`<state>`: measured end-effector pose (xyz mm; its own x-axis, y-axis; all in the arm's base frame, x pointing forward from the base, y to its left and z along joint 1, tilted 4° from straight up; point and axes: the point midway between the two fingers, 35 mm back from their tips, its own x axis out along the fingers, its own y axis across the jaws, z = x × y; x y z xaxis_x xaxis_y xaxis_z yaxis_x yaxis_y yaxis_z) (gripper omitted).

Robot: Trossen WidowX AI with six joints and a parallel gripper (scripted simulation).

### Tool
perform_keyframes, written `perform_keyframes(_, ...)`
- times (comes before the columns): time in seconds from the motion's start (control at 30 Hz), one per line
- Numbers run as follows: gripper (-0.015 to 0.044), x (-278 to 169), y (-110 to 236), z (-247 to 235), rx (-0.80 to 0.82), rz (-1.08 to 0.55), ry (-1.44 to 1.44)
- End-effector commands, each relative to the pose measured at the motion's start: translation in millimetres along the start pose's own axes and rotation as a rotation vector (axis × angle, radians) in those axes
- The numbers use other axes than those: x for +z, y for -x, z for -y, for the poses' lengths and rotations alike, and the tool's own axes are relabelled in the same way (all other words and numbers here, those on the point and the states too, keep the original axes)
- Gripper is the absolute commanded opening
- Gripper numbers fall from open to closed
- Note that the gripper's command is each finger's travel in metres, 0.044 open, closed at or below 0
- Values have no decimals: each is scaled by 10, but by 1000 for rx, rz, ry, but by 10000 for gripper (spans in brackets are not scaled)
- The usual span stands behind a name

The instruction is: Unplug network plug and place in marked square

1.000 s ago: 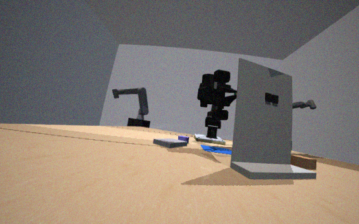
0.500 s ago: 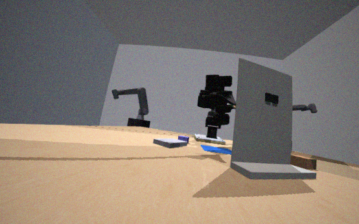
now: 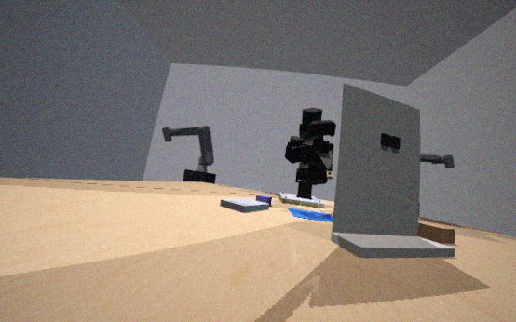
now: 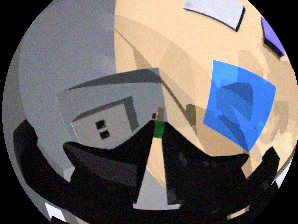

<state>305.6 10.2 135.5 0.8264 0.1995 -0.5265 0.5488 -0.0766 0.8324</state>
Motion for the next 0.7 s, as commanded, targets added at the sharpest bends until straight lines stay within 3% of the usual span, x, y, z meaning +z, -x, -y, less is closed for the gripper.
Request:
perform_keyframes(0.0,0,22,47,110,-73,62,16)
perform_keyframes(0.4,0,70,246,459,-277,211,58)
perform_keyframes(0.67,0,79,241,494,-289,219,61)
